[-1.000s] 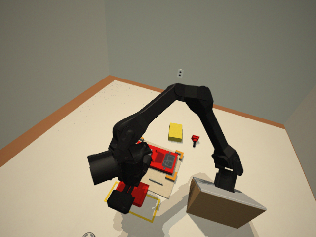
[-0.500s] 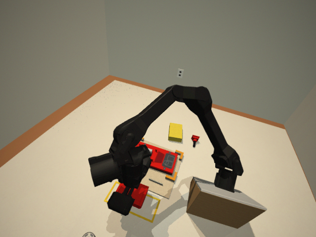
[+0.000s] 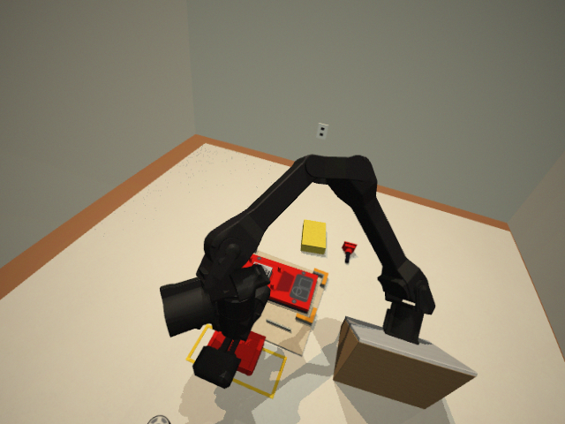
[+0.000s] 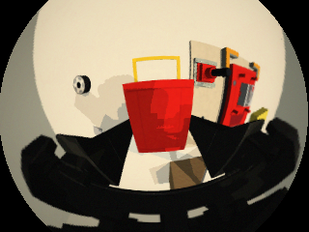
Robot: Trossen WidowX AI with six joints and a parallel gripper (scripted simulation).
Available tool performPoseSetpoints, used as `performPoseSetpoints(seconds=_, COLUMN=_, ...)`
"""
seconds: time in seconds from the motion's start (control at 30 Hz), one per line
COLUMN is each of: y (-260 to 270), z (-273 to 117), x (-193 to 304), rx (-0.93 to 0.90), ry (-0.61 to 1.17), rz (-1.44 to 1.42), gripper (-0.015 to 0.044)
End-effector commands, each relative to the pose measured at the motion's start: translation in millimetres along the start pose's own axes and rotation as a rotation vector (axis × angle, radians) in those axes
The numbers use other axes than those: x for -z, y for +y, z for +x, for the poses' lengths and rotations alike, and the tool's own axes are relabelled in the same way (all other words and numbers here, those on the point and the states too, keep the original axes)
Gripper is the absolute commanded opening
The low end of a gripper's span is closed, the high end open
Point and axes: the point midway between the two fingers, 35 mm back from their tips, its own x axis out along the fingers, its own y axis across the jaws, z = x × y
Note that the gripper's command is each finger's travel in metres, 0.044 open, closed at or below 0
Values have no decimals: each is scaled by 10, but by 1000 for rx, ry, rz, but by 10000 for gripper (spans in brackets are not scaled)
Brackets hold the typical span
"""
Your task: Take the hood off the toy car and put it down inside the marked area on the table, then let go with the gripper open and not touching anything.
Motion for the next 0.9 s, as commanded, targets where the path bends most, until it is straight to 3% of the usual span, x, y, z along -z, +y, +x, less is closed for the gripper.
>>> performPoseSetpoints(seconds=0.0, y=0, z=44, x=9, rx=4, ry=-2, rz=-7, gripper=0)
performPoseSetpoints(seconds=0.87, y=-14, z=239, x=24, rx=6, ry=-2, rz=-6, gripper=0)
